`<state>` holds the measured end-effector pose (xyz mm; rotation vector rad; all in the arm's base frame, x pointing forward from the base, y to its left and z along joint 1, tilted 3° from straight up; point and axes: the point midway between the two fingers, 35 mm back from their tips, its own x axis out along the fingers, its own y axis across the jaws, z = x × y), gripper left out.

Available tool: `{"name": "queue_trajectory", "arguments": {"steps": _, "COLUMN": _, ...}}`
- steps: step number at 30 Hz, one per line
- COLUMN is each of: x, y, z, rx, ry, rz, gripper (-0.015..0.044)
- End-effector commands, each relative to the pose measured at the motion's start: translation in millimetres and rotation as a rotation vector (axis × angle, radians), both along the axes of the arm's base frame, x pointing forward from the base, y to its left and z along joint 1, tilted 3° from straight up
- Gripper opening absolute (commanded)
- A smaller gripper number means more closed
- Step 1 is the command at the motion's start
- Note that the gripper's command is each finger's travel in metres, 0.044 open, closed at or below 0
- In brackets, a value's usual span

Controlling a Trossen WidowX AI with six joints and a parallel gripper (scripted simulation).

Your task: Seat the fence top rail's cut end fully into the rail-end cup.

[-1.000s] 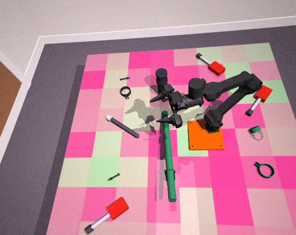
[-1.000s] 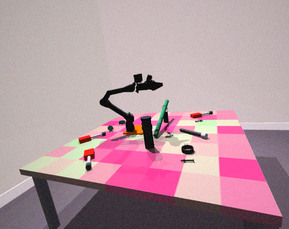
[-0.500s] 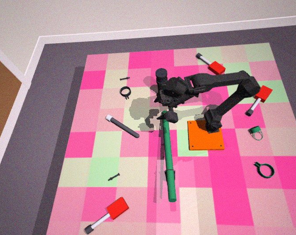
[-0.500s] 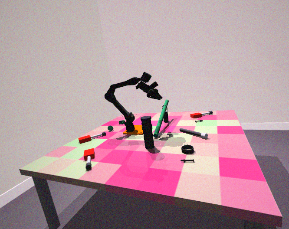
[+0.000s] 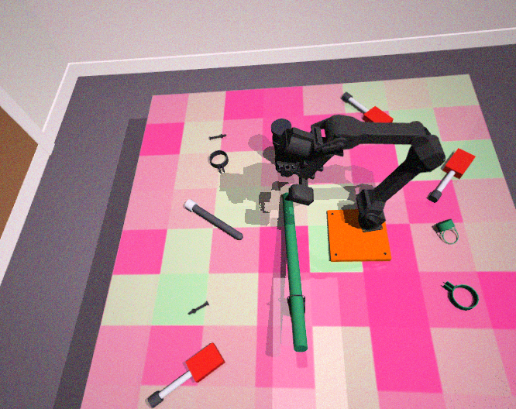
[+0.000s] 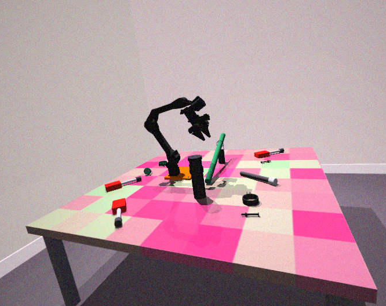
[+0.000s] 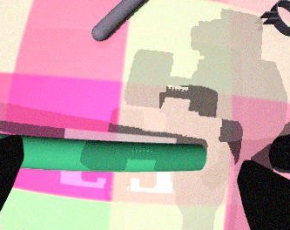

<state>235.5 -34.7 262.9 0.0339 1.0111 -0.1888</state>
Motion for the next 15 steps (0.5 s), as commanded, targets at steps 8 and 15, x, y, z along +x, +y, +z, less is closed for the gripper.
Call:
{"name": "queue_trajectory", "arguments": {"steps": 8, "x": -4.2, "y": -45.6, "z": -8.1, "rx": -0.195, "ry": 0.176, "rz": 0.477, "gripper": 0.0440}}
{"name": "queue_trajectory", "arguments": {"steps": 15, "x": -15.7, "y": -84.5, "z": -13.9, "rx": -0.326, "ry": 0.222, "rz": 0.908, "gripper": 0.0440}}
